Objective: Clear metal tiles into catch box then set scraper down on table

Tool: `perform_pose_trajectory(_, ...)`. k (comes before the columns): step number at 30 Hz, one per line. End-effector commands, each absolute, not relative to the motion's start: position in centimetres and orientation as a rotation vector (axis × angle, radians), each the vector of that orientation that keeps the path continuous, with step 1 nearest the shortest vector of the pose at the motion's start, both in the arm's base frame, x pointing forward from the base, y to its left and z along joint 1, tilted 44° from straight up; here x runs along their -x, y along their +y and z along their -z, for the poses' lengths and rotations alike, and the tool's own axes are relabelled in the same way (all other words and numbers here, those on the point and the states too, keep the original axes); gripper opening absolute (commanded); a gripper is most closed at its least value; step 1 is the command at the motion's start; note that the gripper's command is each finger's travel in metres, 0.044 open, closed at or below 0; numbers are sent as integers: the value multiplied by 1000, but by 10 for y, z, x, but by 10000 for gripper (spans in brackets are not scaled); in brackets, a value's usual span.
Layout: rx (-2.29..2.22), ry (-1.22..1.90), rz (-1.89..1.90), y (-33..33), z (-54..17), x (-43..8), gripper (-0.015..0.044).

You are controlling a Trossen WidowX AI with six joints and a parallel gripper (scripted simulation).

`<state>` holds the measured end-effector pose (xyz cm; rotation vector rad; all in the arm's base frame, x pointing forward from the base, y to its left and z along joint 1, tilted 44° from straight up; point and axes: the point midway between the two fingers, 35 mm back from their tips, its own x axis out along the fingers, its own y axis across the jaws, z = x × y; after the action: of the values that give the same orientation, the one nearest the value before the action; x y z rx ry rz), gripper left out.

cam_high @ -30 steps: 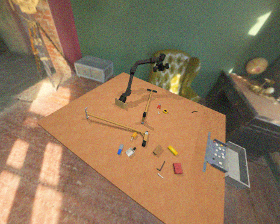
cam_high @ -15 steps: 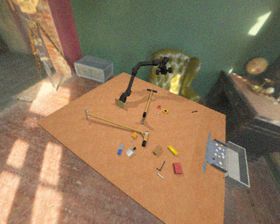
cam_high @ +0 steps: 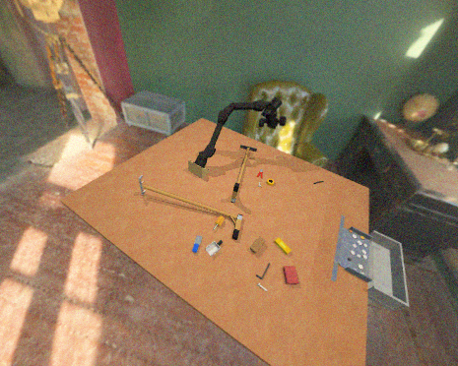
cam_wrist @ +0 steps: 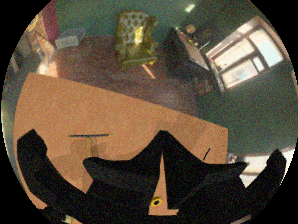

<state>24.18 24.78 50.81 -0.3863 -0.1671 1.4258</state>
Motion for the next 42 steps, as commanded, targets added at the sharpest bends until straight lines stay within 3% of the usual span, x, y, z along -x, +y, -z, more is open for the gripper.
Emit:
perform_pose_trajectory(1,364,-102,-1404,247,-495,-260,0)
perform_pose_trajectory(42,175,331,-1154,183,-389,-386,0)
